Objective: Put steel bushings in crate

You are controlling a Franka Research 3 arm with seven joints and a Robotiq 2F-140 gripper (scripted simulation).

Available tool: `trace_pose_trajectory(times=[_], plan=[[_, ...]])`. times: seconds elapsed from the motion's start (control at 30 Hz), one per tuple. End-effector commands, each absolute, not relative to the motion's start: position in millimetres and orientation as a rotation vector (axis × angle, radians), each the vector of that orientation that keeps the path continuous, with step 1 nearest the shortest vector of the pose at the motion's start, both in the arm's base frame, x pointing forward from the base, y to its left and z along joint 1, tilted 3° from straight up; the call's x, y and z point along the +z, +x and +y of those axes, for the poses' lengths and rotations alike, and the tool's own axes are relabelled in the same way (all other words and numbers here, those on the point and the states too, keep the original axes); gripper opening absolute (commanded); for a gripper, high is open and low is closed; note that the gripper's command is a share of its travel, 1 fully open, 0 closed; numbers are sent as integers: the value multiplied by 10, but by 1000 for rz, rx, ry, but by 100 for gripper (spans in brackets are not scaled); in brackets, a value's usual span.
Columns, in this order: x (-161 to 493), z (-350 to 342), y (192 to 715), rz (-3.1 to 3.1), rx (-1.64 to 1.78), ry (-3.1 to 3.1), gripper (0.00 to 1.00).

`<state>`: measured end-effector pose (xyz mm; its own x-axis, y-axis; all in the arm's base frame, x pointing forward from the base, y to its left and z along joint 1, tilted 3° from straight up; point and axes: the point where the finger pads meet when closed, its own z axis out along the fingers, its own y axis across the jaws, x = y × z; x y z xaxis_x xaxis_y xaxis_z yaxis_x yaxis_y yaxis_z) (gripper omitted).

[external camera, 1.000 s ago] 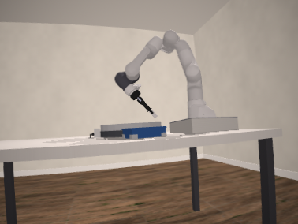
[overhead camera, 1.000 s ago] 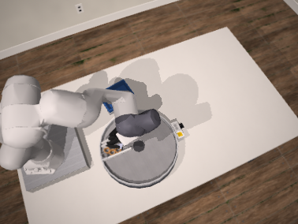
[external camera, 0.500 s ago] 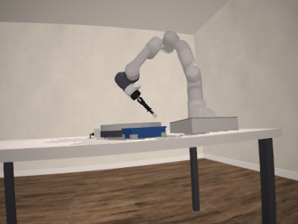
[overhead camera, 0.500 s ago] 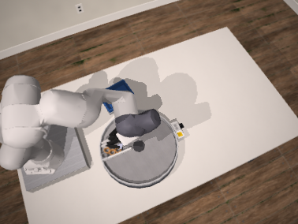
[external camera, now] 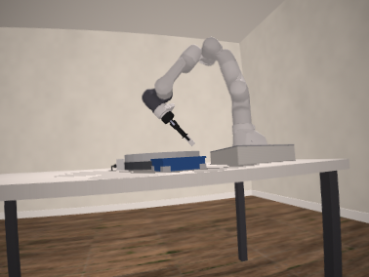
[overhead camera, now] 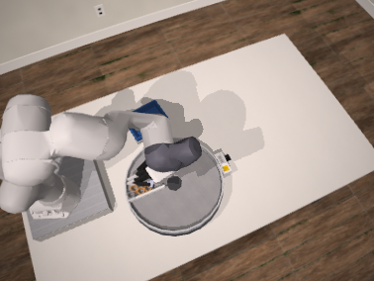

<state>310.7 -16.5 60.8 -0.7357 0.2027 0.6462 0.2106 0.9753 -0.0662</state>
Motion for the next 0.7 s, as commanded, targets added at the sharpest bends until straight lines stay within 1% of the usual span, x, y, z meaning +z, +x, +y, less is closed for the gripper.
trace_pose_trajectory(times=[0.0, 0.67], plan=[[613, -187, 3112, -2418, -13, -283, 6], [613, -199, 3132, -2418, -13, -283, 6]])
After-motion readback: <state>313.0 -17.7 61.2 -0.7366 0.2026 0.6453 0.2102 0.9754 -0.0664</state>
